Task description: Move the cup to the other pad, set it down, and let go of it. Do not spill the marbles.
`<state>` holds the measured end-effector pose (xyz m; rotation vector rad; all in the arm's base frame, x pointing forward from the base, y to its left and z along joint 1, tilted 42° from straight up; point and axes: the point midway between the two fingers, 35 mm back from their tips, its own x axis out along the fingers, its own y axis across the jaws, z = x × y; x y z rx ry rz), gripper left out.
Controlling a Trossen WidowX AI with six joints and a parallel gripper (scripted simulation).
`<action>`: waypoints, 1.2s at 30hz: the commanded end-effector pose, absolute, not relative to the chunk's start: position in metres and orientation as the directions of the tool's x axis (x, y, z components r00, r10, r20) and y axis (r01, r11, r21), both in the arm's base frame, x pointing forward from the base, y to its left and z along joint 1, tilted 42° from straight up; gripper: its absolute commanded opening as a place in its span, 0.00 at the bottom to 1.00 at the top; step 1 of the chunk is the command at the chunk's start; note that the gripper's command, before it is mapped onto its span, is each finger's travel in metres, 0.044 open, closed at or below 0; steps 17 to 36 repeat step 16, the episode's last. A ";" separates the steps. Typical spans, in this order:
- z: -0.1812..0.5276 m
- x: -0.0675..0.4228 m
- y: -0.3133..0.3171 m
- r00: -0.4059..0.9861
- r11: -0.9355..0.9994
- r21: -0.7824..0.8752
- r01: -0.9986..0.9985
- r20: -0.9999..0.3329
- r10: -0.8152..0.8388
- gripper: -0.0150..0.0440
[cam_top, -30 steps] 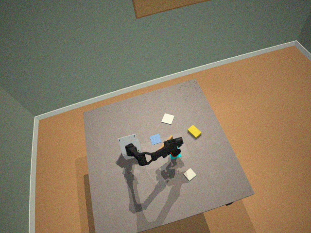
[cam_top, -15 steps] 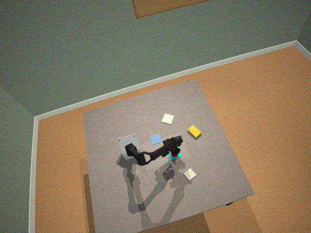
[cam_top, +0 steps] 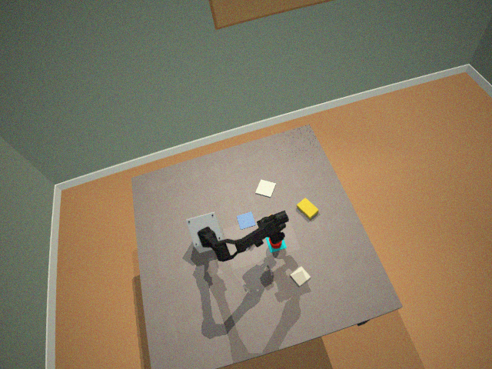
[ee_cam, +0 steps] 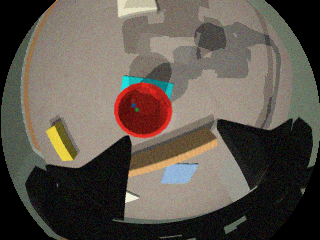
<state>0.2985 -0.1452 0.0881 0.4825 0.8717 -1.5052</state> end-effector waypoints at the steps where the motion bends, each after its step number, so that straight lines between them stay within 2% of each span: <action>1: 0.107 0.303 -0.129 -0.131 0.054 -0.218 0.974 -0.746 -0.653 1.00; 36: 0.112 0.301 -0.122 -0.135 0.058 -0.227 0.972 -0.743 -0.656 1.00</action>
